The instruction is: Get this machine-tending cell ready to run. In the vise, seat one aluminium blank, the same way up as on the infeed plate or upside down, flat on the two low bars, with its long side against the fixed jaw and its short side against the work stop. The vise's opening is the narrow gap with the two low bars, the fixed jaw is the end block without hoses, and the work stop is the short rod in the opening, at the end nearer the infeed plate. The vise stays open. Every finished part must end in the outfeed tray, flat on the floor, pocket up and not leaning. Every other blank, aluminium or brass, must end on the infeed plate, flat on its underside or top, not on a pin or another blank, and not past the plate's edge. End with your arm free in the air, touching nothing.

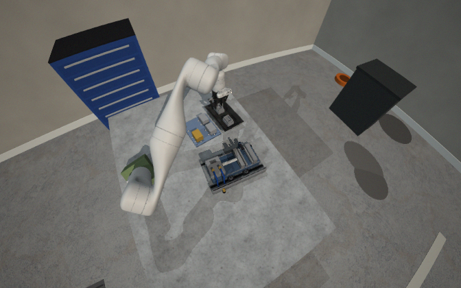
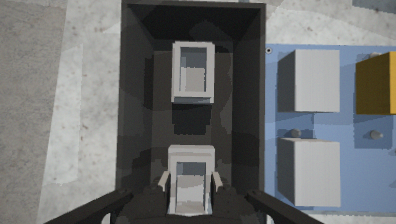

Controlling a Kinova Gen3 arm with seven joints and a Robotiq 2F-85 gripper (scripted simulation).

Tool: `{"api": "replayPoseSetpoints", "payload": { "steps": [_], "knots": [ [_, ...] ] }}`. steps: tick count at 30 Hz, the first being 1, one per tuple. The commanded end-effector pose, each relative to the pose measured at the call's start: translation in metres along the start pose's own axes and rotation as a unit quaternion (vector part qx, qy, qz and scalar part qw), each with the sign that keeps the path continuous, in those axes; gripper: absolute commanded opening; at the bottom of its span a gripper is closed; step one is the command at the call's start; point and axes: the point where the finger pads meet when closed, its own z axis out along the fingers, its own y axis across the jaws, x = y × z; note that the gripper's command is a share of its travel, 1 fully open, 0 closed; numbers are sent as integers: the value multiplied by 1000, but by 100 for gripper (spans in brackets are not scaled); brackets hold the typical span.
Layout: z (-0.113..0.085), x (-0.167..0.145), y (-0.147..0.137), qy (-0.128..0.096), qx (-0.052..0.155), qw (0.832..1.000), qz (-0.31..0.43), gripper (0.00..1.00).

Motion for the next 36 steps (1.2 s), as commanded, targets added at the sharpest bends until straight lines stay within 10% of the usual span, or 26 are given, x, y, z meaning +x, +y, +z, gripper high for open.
{"api": "replayPoseSetpoints", "payload": {
  "steps": [1,36],
  "knots": [
    [-2,0,-1,-1,1,1000,0,0],
    [11,-1,-1,-1,1,1000,0,0]
  ]
}}
